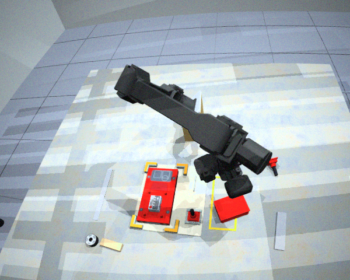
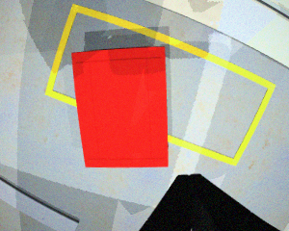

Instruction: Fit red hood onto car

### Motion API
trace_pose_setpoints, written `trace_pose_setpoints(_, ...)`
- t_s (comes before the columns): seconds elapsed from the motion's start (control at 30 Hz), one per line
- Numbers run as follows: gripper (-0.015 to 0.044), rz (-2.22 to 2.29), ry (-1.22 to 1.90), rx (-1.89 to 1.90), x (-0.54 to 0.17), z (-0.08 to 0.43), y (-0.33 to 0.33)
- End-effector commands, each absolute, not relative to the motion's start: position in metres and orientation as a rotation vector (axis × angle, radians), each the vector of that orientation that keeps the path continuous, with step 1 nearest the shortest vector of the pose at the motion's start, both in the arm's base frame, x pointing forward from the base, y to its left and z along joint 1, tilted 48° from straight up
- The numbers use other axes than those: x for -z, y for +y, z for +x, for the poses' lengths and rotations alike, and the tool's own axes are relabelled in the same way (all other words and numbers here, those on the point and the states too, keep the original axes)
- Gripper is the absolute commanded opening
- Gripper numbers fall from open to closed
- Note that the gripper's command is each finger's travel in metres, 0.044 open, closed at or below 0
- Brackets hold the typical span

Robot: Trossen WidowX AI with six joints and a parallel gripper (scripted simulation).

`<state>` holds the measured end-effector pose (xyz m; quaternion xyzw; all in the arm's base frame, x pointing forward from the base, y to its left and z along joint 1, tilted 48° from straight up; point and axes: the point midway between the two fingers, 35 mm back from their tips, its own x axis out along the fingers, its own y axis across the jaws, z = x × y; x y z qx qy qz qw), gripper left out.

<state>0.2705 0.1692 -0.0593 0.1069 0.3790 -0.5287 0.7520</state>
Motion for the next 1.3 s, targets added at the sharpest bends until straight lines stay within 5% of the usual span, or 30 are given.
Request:
trace_pose_setpoints(0.0, 0.0000, 0.230, 0.829, 1.150, 0.060, 0.270, 0.170)
trace_pose_setpoints(0.23, 0.0000, 0.230, 0.829, 1.150, 0.060, 0.270, 0.170)
trace_pose_setpoints(0.43, 0.0158, 0.244, 0.825, 1.161, 0.100, 0.312, 0.152)
trace_pose_setpoints(0.8, 0.0440, 0.245, 0.825, 1.161, 0.104, 0.315, 0.148)
trace_pose_setpoints(1.27, 0.0440, 0.245, 0.825, 1.161, 0.113, 0.317, 0.140)
